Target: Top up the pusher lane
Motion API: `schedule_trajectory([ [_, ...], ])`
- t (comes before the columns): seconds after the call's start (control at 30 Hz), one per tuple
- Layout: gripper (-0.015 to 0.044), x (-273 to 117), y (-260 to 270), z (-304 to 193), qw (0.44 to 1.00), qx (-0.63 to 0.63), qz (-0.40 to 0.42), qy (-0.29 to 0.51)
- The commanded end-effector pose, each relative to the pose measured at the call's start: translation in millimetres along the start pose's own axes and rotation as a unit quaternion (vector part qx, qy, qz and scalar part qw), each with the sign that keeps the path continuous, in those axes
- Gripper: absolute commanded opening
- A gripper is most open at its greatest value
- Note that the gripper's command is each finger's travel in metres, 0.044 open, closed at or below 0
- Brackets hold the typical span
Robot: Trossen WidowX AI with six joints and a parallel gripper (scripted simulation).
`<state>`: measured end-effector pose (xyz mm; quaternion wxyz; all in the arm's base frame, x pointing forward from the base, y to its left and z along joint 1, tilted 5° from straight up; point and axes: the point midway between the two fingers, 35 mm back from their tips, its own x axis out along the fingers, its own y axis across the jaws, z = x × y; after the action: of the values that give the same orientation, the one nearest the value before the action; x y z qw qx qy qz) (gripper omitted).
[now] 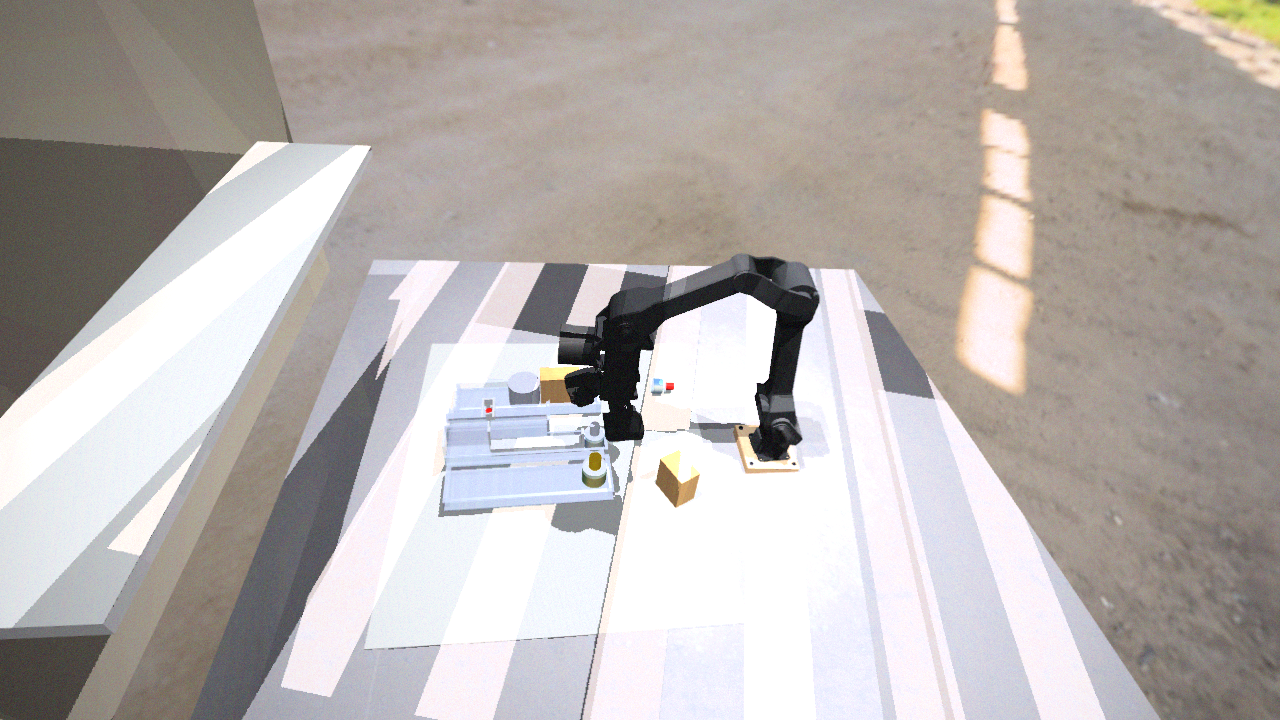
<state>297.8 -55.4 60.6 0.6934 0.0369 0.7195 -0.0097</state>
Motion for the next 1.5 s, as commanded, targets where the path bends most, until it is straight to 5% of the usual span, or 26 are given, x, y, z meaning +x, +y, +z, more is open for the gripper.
schedule_trajectory([
  [0.0, 0.0000, 0, -1, 3, 1.000, -0.001, -0.001, -0.001],
  [1.47, 0.0000, -1, -1, 22, 1.000, -0.001, -0.001, -0.002],
])
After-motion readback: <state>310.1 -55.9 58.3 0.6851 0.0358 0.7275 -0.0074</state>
